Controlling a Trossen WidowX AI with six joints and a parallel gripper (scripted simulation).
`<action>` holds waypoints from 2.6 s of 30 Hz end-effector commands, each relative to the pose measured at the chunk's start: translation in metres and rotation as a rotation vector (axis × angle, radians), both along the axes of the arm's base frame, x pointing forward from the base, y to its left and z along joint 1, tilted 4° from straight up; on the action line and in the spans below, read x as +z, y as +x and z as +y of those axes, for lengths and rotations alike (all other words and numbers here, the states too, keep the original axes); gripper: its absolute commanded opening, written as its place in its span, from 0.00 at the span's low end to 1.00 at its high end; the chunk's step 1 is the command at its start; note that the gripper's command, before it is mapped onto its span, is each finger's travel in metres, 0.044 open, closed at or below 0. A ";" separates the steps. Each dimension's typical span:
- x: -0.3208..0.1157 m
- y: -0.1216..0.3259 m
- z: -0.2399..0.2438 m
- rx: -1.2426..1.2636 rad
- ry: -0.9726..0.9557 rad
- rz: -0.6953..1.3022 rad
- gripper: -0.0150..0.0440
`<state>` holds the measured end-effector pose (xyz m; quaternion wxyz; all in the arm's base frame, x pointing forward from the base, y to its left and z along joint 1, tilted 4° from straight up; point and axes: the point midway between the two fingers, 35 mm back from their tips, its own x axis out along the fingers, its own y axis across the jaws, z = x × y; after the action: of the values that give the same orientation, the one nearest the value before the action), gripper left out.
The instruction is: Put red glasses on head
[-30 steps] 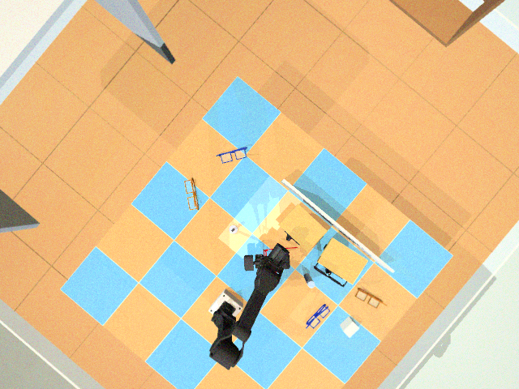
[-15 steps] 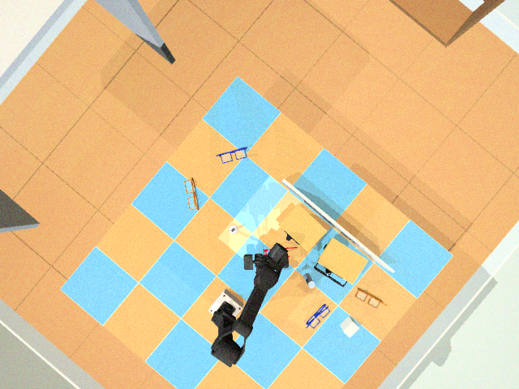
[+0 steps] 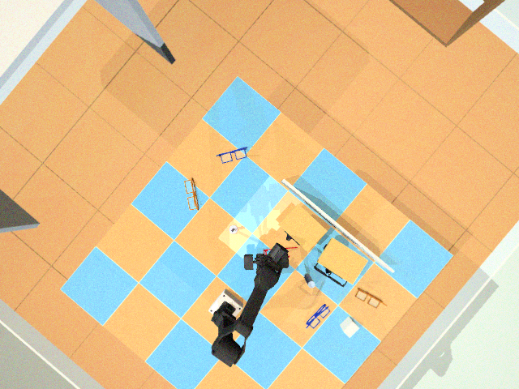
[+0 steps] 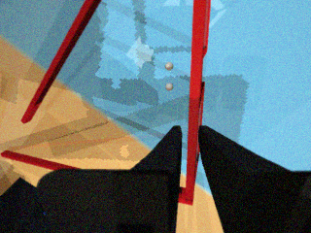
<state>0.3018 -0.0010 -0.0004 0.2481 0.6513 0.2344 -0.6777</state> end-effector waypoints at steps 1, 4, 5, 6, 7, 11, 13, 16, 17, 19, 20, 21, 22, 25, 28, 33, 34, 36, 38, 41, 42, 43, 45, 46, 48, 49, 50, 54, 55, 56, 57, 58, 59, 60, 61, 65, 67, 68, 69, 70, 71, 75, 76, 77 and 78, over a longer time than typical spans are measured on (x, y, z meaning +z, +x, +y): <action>0.000 0.000 0.000 0.000 0.000 0.000 0.30; 0.000 0.000 0.000 0.000 0.000 0.000 0.27; 0.000 0.000 0.000 0.000 0.000 0.000 0.25; 0.000 0.000 0.000 0.000 0.000 0.000 0.25; 0.000 0.000 0.000 0.000 0.000 0.000 0.25; 0.001 0.000 0.000 0.000 0.000 0.000 0.25; 0.006 0.001 0.000 0.000 0.000 0.000 0.25; 0.020 0.004 0.001 0.000 0.001 -0.001 0.25; 0.026 0.004 0.001 0.000 0.001 -0.001 0.25; 0.039 0.005 0.001 0.000 0.002 0.000 0.25; 0.045 0.006 0.001 0.000 0.002 0.000 0.25; 0.051 0.006 0.002 0.000 0.002 0.000 0.25; 0.057 0.006 0.002 0.000 0.002 0.000 0.25; 0.074 0.007 0.002 0.000 0.003 0.000 0.25; 0.090 0.008 0.002 0.000 0.004 0.000 0.25; 0.102 0.007 0.002 0.000 0.004 0.000 0.25; 0.102 0.008 0.002 0.000 0.004 0.000 0.25; 0.102 0.008 0.003 0.008 0.005 0.000 0.25; 0.102 0.009 0.007 0.018 0.005 0.000 0.25; 0.103 0.013 0.021 0.048 0.008 0.000 0.25; 0.103 0.015 0.026 0.061 0.009 0.000 0.25; 0.103 0.016 0.032 0.073 0.010 0.000 0.25; 0.103 0.019 0.044 0.099 0.012 0.000 0.25; 0.103 0.020 0.050 0.111 0.013 0.000 0.25; 0.104 0.022 0.062 0.137 0.015 0.000 0.25; 0.104 0.022 0.069 0.149 0.016 0.000 0.25; 0.104 0.023 0.075 0.162 0.017 0.000 0.25; 0.104 0.024 0.100 0.213 0.021 0.000 0.25; 0.104 0.024 0.106 0.226 0.022 0.000 0.25; 0.104 0.024 0.113 0.238 0.023 0.001 0.25; 0.104 0.023 0.119 0.251 0.024 0.001 0.25; 0.104 0.023 0.126 0.264 0.025 0.001 0.25; 0.104 0.022 0.132 0.276 0.026 0.001 0.25; 0.104 0.022 0.138 0.289 0.027 0.002 0.25; 0.104 0.021 0.145 0.302 0.028 0.002 0.25; 0.103 0.016 0.171 0.352 0.032 0.004 0.25; 0.103 0.013 0.184 0.378 0.034 0.004 0.25; 0.103 0.011 0.190 0.391 0.035 0.005 0.25; 0.103 0.009 0.197 0.403 0.036 0.005 0.25; 0.103 0.007 0.203 0.416 0.037 0.006 0.25; 0.102 0.005 0.210 0.429 0.038 0.007 0.25; 0.102 -0.005 0.235 0.479 0.042 0.009 0.25; 0.101 -0.008 0.242 0.492 0.043 0.010 0.25; 0.101 -0.011 0.248 0.505 0.044 0.010 0.25; 0.101 -0.013 0.253 0.515 0.044 0.011 0.25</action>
<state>0.2965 0.2328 0.1005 0.3897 0.5779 0.3968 -0.5972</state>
